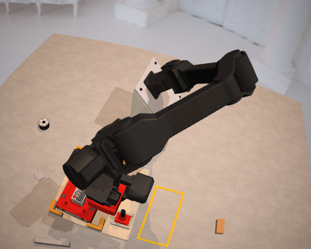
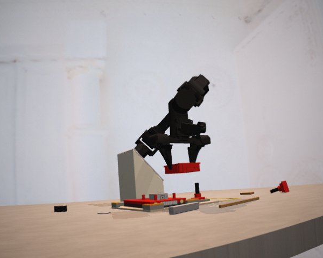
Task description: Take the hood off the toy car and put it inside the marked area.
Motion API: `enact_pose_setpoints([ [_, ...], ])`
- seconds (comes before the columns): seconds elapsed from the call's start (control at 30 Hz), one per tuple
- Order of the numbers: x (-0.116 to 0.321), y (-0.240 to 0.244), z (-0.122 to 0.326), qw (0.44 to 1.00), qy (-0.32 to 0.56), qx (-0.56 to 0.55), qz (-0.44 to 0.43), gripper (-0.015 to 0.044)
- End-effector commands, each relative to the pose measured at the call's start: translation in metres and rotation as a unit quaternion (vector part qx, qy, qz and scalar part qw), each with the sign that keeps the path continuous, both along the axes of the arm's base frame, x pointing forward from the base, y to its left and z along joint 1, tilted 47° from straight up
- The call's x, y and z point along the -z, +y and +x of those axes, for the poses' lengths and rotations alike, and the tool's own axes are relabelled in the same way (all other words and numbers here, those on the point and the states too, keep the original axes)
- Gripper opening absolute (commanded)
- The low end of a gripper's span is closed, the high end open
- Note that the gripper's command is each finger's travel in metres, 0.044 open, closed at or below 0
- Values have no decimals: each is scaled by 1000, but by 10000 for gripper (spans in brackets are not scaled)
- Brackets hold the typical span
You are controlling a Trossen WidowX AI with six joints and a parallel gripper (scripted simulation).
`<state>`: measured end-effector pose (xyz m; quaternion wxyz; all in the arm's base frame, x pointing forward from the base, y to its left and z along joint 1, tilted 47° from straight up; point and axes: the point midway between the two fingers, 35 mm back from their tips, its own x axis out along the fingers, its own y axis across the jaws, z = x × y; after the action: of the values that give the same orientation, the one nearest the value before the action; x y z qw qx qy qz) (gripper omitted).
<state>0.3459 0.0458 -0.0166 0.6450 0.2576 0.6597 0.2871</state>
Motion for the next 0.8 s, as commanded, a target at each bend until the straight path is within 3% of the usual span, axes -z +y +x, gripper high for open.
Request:
enact_pose_setpoints([
  [0.0, -12, 10, -3, 1000, -1, 1, 1, 0],
  [0.77, -69, 61, -29, 1000, -2, 1, 5, 0],
])
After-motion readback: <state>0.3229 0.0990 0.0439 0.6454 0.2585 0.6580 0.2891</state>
